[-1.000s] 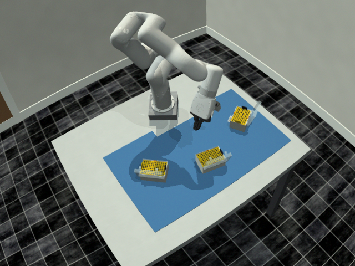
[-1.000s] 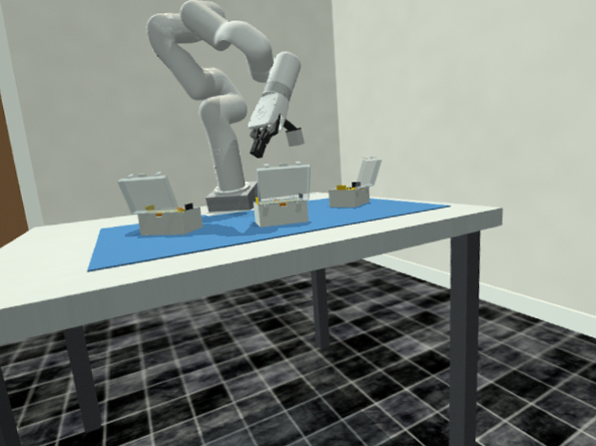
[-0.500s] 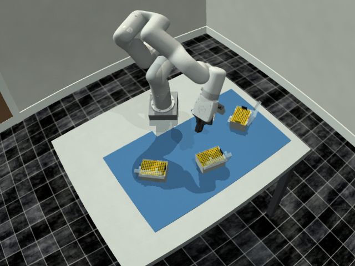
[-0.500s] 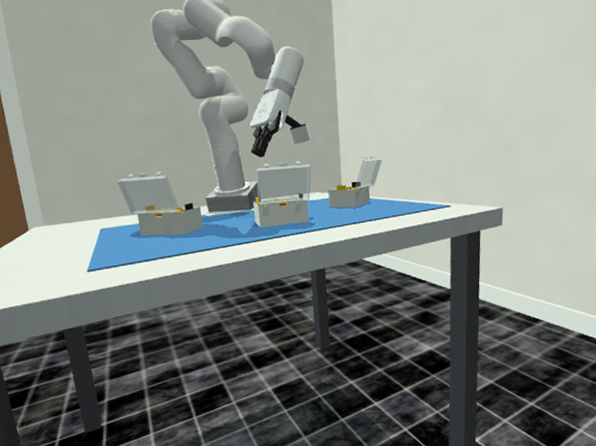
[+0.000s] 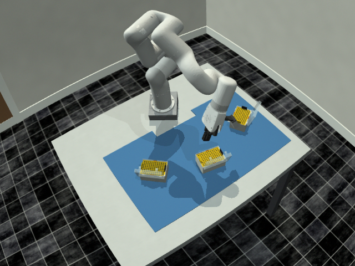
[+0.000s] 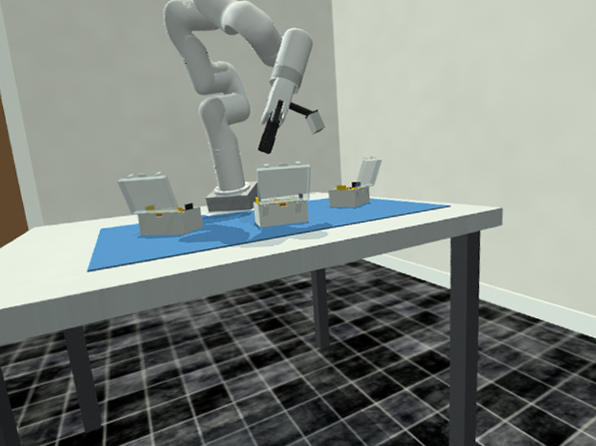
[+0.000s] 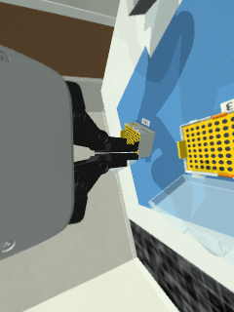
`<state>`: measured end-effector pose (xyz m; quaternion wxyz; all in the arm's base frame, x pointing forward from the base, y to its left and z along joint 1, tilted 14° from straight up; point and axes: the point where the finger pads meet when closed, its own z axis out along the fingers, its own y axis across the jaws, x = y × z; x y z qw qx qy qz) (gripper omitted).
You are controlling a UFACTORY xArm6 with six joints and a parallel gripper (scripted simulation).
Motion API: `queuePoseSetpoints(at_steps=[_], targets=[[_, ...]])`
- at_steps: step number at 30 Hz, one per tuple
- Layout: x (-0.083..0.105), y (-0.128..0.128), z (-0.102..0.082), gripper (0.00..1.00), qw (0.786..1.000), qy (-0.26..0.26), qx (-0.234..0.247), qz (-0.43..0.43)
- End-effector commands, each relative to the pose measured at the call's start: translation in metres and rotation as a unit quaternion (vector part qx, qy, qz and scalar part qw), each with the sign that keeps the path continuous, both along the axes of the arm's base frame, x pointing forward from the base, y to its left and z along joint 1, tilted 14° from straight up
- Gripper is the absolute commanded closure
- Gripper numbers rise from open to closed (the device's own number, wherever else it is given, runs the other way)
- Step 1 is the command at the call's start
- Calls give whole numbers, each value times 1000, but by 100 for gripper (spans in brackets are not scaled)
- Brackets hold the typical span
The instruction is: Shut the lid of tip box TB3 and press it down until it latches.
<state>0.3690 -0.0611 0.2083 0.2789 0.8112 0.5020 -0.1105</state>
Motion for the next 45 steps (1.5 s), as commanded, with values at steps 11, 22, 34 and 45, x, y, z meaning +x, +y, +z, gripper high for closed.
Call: queuePoseSetpoints(at_steps=[11,22,34,45], targets=[[60,-14,19,100,978,-81,71,-178],[111,-27,35,100,924,-151,131,-326],[139,-34,44,100,848,-210,182,-452],[139,-34,44,100,759,-258,224,-555]])
